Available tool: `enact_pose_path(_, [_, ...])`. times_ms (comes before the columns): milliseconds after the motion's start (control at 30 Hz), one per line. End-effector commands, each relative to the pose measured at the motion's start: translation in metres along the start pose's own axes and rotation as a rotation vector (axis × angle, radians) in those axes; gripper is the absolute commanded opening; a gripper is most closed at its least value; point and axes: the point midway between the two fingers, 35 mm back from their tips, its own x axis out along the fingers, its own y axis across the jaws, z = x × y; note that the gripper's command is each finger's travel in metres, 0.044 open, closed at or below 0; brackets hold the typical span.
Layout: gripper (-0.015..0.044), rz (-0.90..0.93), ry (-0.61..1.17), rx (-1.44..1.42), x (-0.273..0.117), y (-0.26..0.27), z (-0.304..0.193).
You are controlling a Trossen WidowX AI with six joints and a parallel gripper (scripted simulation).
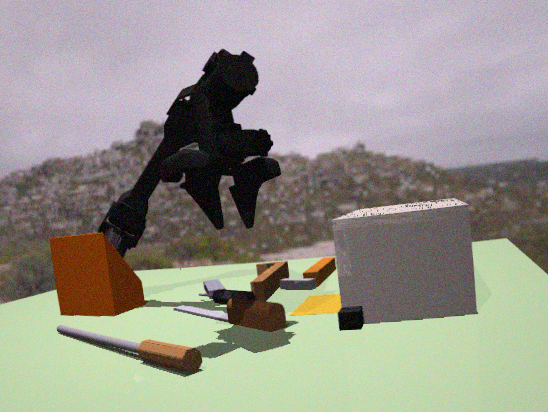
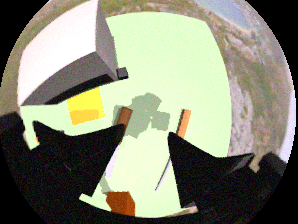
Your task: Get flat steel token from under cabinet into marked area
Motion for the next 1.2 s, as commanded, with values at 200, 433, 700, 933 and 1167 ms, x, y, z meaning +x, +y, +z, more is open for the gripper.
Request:
enact_pose_path(200, [0.027, 0.072, 0.208, 0.214, 0.052, 0.054, -0.016])
enact_pose_path(433, [0.027, 0.072, 0.208, 0.214, 0.051, 0.055, -0.02])
enact_pose_path(700, [0.027, 0.072, 0.208, 0.214, 0.073, 0.058, -0.026])
enact_pose_path(933, [0.027, 0.073, 0.209, 0.214, 0.091, 0.061, -0.028])
enact_pose_path(1167, [0.027, 0.073, 0.209, 0.214, 0.095, 0.061, -0.028])
